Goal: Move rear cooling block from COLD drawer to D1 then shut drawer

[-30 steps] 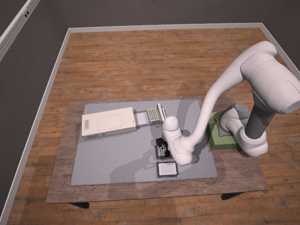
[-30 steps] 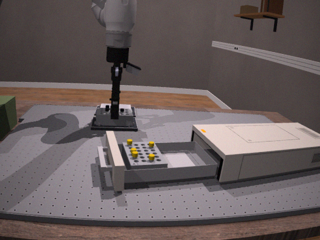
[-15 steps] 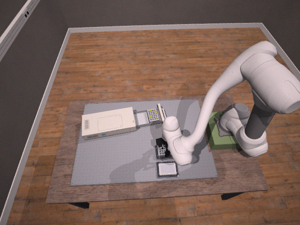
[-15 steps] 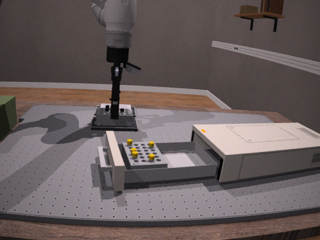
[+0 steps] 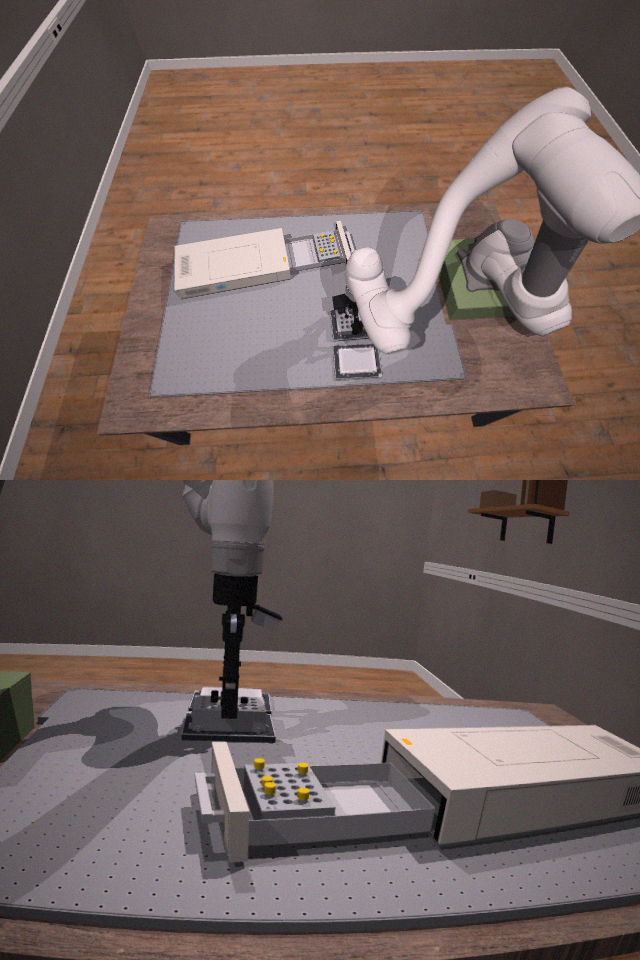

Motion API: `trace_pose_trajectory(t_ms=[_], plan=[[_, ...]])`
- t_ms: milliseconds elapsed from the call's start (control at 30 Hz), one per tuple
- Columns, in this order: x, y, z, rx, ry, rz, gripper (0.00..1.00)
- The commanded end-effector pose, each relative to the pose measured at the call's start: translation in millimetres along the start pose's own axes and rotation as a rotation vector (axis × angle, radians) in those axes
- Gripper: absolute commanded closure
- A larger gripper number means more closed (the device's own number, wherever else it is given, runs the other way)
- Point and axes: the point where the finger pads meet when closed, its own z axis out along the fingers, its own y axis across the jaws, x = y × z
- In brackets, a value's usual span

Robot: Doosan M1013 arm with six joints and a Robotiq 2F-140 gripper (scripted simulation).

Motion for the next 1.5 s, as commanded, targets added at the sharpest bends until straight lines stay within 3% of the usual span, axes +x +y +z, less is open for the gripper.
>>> trace_pose_trajectory(t_ms=[0,700,733,1467], plan=[[0,0,-1,0.001,0.001,0.0,0.34],[0,0,-1,0.001,0.001,0.0,0.34],[0,0,-30,0.001,0.001,0.0,0.34],[0,0,-54,0.001,0.001,0.0,0.34]])
